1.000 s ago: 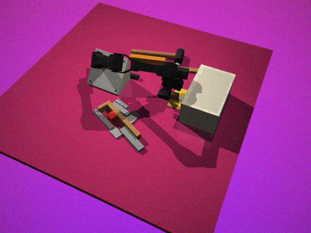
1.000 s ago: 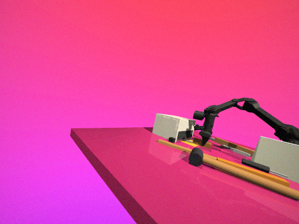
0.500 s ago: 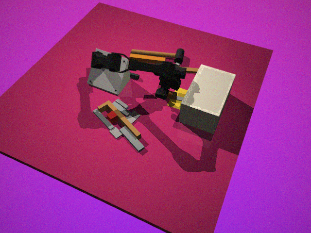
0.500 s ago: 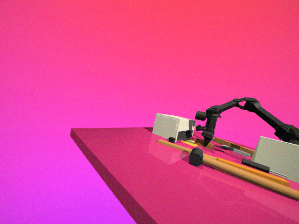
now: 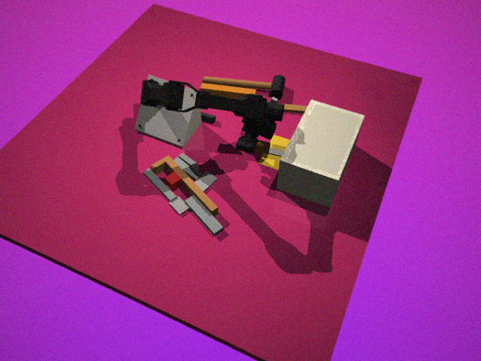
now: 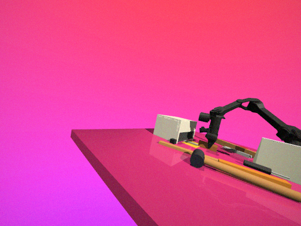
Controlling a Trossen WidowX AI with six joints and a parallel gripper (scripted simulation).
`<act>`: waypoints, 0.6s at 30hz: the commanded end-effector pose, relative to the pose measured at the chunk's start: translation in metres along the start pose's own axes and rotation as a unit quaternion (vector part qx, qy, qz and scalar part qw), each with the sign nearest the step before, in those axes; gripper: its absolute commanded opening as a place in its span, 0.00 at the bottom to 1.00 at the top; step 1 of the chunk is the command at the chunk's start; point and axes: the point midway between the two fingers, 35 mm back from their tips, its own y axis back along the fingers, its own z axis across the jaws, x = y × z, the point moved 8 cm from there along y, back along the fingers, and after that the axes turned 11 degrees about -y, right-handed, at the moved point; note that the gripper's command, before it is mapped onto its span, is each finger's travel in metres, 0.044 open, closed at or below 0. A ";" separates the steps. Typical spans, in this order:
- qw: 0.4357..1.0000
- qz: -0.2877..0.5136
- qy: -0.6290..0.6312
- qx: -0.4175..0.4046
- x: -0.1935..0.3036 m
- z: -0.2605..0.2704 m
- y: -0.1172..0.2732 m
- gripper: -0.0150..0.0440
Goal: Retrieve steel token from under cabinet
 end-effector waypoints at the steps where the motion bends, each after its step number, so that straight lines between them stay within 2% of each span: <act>1: 1.000 0.002 -0.001 0.000 0.006 -0.001 -0.001 0.25; 18: 1.000 0.003 -0.001 0.000 0.022 -0.004 -0.001 0.25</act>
